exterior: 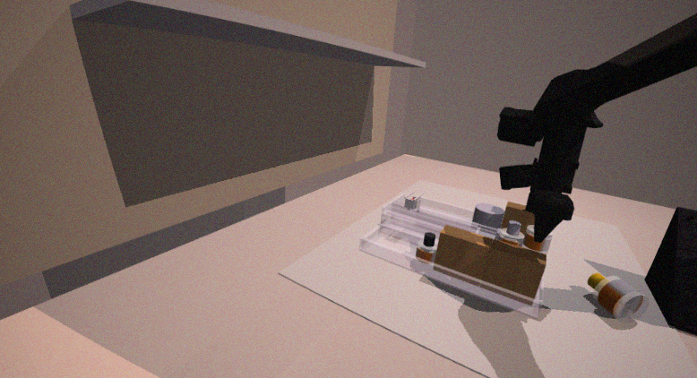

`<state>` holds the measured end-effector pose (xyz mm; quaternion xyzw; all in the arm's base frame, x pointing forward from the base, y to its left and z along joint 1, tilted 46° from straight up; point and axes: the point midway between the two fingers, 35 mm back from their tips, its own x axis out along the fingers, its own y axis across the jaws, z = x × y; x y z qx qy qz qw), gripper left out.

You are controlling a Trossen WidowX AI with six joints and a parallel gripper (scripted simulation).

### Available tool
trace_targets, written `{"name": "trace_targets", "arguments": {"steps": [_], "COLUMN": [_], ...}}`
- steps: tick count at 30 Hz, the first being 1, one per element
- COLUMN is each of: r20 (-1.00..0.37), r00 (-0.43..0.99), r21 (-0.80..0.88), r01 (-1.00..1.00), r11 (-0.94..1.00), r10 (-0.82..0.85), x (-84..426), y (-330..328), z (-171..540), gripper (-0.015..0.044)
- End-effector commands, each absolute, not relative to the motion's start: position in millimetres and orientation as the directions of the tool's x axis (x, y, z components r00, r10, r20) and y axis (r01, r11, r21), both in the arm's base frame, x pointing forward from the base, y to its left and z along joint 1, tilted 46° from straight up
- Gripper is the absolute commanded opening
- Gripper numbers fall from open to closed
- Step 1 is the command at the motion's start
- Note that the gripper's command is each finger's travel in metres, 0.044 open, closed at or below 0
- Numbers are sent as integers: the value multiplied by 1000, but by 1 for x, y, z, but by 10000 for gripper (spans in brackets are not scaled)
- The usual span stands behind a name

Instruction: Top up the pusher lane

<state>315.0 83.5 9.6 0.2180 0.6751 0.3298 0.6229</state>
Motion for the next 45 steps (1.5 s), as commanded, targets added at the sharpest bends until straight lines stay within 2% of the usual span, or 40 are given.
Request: {"name": "trace_targets", "arguments": {"steps": [1,45], "r20": [-694,-694], "r00": [-109,-108], "r21": [720,720], "r01": [-127,-127], "r11": [683,682], "r10": [712,712], "x": [324,332], "y": [83,83], "z": [13,15], "gripper": [0,0]}}
